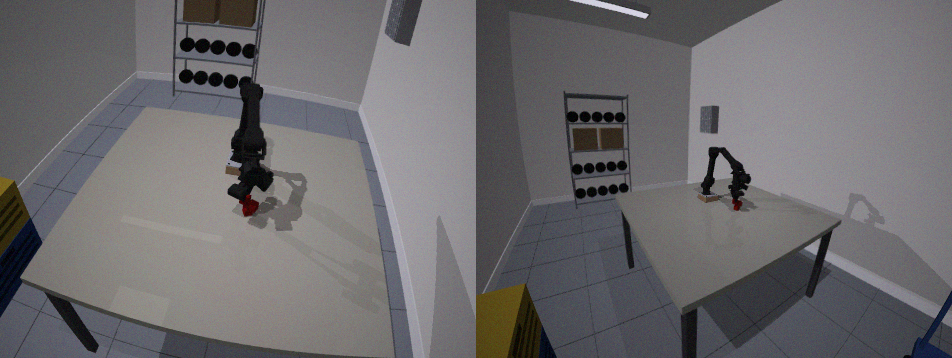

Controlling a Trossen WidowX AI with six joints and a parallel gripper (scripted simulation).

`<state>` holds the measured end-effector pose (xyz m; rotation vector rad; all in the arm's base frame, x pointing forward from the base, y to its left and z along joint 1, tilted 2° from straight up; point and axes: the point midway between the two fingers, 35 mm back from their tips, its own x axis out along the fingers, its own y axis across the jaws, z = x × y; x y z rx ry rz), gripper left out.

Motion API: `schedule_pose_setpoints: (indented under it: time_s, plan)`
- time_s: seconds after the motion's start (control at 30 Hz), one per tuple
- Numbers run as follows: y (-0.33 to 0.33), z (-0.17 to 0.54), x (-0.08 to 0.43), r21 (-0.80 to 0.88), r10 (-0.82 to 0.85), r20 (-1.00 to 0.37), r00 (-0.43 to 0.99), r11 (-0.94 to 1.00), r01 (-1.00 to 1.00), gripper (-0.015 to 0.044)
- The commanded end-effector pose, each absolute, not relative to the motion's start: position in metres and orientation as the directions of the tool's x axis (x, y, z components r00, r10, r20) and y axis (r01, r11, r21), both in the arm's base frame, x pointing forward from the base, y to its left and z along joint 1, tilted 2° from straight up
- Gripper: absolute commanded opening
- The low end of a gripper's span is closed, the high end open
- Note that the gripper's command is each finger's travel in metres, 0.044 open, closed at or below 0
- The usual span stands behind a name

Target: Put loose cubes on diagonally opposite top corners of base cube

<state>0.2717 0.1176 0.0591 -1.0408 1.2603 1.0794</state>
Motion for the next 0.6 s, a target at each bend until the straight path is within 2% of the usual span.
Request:
schedule_pose_setpoints:
  time_s: [0.0, 0.57]
  plan:
    - [0.1173, 0.0468, 0.2708, 0.008, 0.033, -0.999, -0.002, 0.199, -0.980, 0.0105]
    - [0.1174, 0.0452, 0.2708, 0.008, 0.034, -0.999, -0.002, 0.200, -0.980, 0.0105]
